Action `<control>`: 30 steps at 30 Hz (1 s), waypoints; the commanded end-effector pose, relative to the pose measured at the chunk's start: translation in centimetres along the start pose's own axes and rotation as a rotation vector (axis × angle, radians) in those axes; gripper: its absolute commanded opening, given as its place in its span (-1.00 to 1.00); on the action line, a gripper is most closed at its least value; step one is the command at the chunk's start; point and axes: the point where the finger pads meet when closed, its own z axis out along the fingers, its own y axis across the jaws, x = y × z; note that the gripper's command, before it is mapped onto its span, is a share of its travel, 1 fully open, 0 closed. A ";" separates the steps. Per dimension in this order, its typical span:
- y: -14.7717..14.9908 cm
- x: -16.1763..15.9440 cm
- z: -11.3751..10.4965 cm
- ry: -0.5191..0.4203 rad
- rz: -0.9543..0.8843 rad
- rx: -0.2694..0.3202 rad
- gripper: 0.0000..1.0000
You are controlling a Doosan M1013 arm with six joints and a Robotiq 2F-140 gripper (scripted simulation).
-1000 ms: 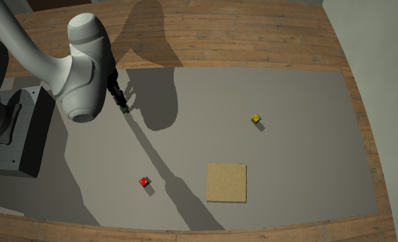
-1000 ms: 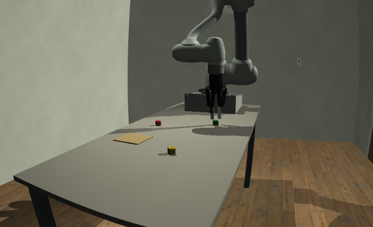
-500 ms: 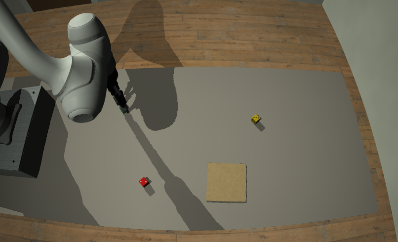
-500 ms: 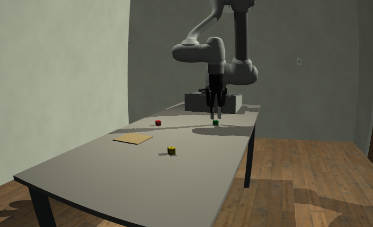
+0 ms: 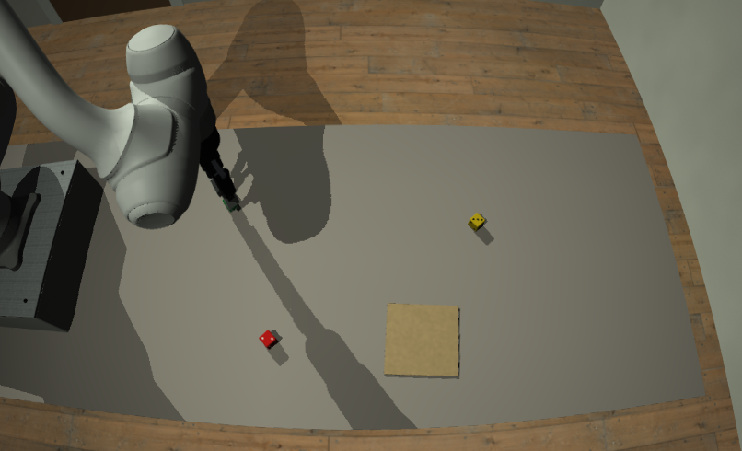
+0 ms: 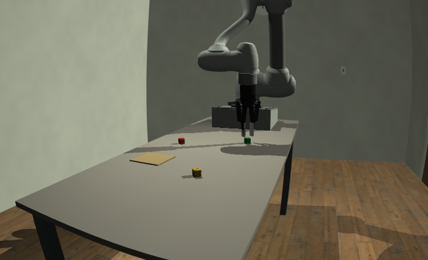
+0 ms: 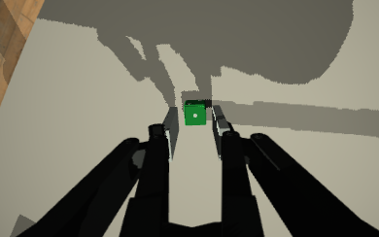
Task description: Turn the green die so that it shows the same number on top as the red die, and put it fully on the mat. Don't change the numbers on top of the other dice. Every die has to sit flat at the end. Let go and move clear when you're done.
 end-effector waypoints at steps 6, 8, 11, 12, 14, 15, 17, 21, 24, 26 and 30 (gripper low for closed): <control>0.0 0.0 0.8 0.000 0.000 0.000 -0.36; 0.0 0.0 1.1 0.000 0.000 0.000 -0.36; 0.0 0.0 1.7 0.000 0.000 0.000 -0.36; 0.0 0.0 1.9 0.000 0.000 0.000 -0.36; 0.0 0.0 1.9 0.000 0.000 0.000 -0.36; 0.0 0.0 2.1 0.000 0.000 0.000 -0.36; 0.0 0.0 2.4 0.000 0.000 0.000 -0.36; 0.0 0.0 2.9 0.000 0.000 0.000 -0.36; 0.0 0.0 3.0 0.000 0.000 0.000 -0.36; 0.0 0.0 3.1 0.000 0.000 0.000 -0.36; 0.0 0.0 3.1 0.000 0.000 0.000 -0.36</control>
